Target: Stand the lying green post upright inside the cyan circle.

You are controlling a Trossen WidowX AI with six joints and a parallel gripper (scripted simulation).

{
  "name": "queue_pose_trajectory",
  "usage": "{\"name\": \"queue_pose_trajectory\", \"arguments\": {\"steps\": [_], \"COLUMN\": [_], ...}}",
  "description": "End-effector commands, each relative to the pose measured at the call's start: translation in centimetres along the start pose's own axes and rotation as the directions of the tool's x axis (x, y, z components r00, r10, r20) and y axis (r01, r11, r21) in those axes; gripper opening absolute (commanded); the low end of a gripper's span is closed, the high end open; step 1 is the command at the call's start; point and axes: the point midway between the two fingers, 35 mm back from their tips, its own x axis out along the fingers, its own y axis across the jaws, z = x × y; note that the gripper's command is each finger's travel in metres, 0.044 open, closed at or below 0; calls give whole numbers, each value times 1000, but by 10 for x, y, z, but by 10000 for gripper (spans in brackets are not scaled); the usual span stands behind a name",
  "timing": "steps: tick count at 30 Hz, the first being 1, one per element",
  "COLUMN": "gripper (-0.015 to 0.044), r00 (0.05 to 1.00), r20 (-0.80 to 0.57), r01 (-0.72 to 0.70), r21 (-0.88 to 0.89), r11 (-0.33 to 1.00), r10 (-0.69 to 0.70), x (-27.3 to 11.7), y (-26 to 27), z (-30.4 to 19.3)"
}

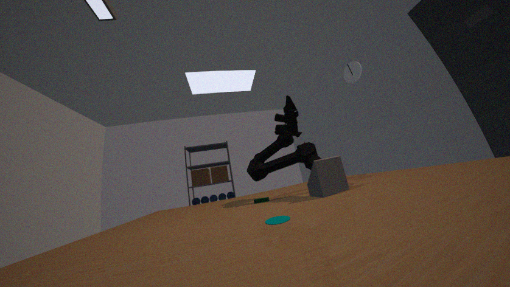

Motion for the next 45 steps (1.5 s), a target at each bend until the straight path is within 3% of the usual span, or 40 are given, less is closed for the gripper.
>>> {"name": "queue_pose_trajectory", "arguments": {"steps": [1, 7, 15, 23, 33, 45], "gripper": [374, 233, 233, 233, 233, 233], "r00": [1000, 989, 928, 796, 515, 31], "r20": [3, 113, 281, 444, 609, 662], "r01": [3, 112, 347, 602, 846, 930], "r21": [-6, -201, -418, -516, -477, -293], "r11": [1000, 973, 839, 609, 240, -221], "r10": [-3, -91, -244, -411, -604, -749], "x": [0, 17, 42, 58, 52, -4], "y": [0, -10, -36, -73, -127, -186], "z": [0, 7, 27, 61, 118, 188]}}
